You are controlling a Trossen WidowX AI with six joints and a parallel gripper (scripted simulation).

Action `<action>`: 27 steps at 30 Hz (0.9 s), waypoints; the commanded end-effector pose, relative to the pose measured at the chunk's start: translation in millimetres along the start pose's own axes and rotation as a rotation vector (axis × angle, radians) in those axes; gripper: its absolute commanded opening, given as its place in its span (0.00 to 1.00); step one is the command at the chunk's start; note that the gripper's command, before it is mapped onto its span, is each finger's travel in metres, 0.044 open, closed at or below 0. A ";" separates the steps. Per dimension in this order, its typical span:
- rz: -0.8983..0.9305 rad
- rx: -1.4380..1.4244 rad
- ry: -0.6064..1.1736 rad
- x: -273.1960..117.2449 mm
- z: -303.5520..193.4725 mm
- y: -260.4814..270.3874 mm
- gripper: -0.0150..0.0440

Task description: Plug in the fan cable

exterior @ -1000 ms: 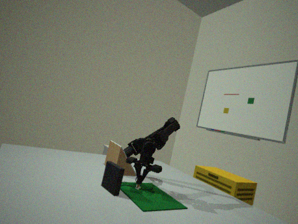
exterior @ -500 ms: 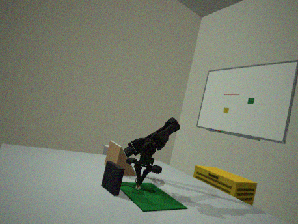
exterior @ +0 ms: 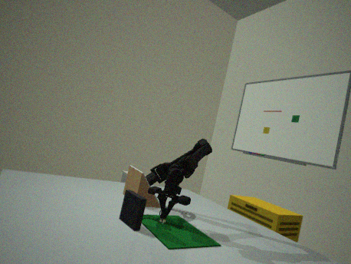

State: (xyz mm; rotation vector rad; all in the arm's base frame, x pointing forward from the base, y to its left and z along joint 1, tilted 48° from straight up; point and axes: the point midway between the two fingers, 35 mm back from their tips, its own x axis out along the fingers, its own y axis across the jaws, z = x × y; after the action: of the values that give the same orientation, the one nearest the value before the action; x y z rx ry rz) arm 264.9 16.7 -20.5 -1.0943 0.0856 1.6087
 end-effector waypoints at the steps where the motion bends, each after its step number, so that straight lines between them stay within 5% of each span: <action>1: -0.002 0.008 -0.004 3.6 0.2 0.4 0.25; 23: -0.003 0.008 -0.005 15.4 0.4 0.4 0.25; 27: -0.002 0.002 0.002 11.7 -0.1 0.0 0.43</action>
State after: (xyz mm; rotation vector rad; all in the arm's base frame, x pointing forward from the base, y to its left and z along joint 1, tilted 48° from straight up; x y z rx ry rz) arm 265.6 25.4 -28.7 -1.0937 0.0874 1.6053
